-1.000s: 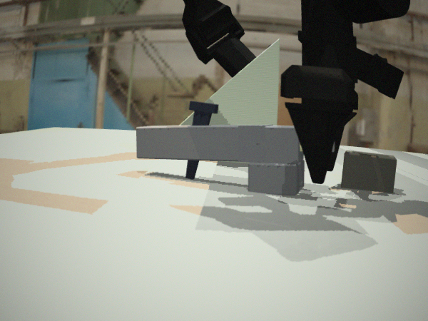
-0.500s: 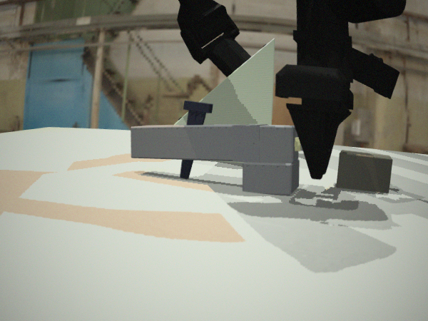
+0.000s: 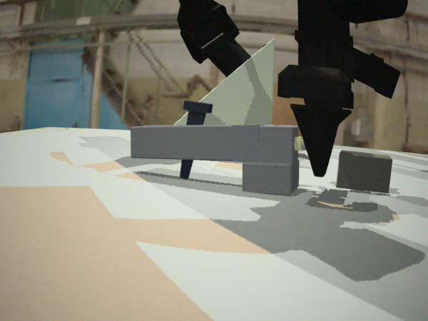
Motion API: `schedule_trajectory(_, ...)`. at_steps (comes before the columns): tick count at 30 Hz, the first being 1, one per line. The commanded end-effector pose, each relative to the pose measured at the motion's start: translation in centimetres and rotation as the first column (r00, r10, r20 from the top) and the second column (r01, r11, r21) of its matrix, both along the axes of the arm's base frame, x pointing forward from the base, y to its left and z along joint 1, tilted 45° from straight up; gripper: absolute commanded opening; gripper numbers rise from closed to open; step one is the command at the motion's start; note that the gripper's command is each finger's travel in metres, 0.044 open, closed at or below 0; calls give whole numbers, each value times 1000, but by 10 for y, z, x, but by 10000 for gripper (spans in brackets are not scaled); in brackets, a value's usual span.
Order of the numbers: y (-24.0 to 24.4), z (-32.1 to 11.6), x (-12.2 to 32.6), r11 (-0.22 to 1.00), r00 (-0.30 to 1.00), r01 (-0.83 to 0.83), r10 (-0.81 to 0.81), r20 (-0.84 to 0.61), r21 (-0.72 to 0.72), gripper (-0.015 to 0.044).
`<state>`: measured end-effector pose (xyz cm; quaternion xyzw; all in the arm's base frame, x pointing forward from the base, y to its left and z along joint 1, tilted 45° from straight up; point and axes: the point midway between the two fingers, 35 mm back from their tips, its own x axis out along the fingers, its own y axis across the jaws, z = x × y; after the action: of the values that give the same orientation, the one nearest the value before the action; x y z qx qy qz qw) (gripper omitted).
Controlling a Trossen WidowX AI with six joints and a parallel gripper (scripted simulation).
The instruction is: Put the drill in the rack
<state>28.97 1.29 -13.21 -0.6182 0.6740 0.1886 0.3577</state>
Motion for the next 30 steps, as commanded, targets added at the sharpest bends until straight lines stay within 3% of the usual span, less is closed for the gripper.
schedule_trajectory(1,3,-3,2,1000,1000,-1,1,-1,-7,0)
schedule_trajectory(30,32,-28,11,1000,1000,-1,1,0,-5,0)
